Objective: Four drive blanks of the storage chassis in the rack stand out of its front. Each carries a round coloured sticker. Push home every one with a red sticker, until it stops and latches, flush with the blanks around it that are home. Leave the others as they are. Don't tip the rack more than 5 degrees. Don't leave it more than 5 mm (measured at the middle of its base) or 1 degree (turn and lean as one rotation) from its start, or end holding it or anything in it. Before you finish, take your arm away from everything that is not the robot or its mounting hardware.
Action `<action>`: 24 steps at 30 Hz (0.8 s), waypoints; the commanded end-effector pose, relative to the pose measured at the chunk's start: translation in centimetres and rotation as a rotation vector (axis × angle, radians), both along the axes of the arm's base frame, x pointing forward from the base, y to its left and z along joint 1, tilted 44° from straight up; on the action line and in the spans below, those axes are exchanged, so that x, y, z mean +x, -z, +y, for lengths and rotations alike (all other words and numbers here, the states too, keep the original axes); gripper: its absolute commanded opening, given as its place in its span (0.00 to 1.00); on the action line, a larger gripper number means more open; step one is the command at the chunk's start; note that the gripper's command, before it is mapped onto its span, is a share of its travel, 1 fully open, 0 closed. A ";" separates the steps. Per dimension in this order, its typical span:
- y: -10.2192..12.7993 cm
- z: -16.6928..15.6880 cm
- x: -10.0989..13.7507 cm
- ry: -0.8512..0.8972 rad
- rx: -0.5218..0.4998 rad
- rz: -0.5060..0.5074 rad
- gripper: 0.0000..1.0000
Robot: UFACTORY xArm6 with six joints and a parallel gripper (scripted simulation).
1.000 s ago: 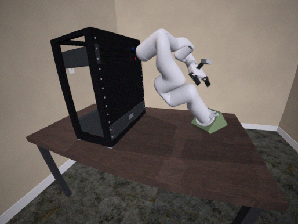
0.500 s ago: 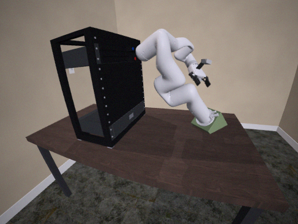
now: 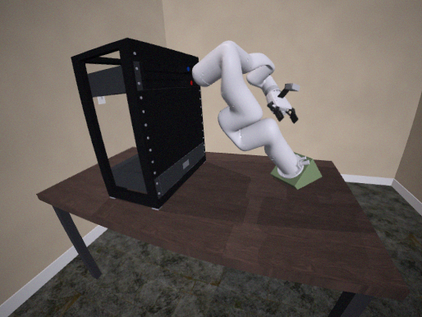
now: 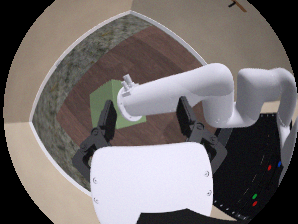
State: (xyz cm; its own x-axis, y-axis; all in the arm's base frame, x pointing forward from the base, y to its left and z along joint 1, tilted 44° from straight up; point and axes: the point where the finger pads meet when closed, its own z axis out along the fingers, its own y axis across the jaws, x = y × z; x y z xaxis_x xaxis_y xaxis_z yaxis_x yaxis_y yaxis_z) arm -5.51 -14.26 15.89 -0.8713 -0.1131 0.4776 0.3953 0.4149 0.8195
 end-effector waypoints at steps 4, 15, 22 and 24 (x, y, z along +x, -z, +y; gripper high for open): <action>0.0 -0.1 0.0 0.000 -0.003 0.000 1.00; -0.1 0.3 0.4 0.031 -0.003 0.002 1.00; -0.3 0.9 1.1 0.080 -0.003 0.004 1.00; -0.4 1.2 1.5 0.107 -0.002 0.006 1.00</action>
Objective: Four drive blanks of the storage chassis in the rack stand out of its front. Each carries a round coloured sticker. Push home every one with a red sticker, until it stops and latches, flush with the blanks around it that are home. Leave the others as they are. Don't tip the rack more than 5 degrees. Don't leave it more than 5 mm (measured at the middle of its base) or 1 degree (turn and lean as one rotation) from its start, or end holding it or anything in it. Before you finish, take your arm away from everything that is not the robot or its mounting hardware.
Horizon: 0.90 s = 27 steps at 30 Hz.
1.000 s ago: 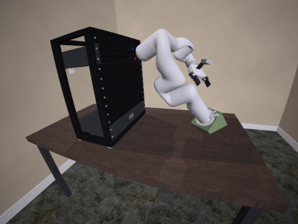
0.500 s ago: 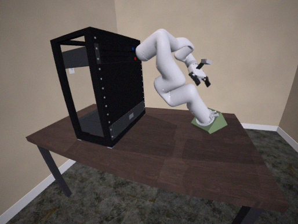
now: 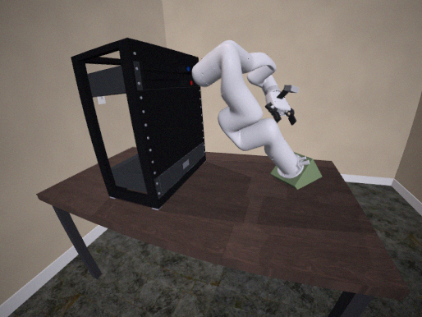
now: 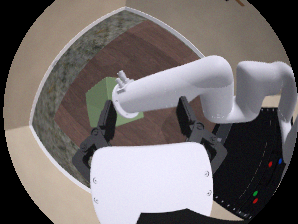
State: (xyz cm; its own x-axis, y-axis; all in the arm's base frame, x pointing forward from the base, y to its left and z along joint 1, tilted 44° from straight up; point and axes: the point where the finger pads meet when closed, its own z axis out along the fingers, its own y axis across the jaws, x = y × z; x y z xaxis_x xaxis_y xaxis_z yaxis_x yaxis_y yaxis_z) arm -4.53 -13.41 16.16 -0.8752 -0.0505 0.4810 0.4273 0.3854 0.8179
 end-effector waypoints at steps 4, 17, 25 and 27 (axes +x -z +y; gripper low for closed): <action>-0.5 1.0 1.5 0.106 0.000 0.005 1.00; -2.1 3.0 6.1 0.394 0.029 0.014 1.00; -4.0 3.4 10.1 0.632 0.077 0.011 1.00; -4.7 3.2 11.3 0.704 0.096 0.008 1.00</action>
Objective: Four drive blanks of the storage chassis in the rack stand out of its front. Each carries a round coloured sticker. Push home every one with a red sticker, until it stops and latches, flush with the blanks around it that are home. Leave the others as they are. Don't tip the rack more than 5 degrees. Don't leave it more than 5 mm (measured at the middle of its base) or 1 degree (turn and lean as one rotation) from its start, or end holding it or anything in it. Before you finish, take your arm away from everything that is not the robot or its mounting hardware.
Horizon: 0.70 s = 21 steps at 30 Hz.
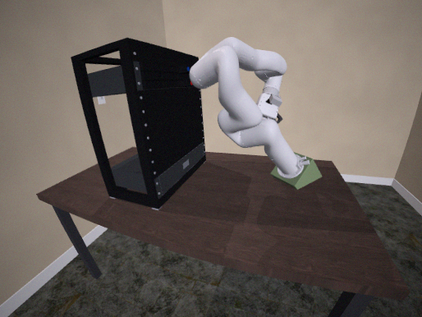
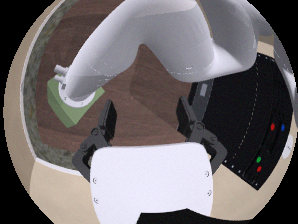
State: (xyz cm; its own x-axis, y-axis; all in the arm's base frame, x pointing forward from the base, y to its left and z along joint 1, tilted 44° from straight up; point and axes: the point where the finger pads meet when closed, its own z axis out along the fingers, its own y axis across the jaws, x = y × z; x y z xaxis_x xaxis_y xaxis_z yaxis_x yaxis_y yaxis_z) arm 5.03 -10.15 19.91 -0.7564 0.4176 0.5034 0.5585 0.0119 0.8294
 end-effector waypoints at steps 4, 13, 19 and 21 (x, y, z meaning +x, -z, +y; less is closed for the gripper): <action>-1.7 -0.3 3.0 0.174 0.036 -0.010 1.00; -5.3 -2.4 7.2 0.462 0.129 -0.065 1.00; -7.5 -3.9 8.7 0.596 0.181 -0.107 1.00; -8.1 -4.3 9.1 0.627 0.194 -0.118 1.00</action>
State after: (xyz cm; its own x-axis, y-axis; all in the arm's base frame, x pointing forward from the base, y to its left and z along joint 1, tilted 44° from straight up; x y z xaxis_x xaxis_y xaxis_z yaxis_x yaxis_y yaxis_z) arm 13.14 -13.74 26.88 -0.4946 0.6854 0.5344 0.3556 -0.4015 0.8440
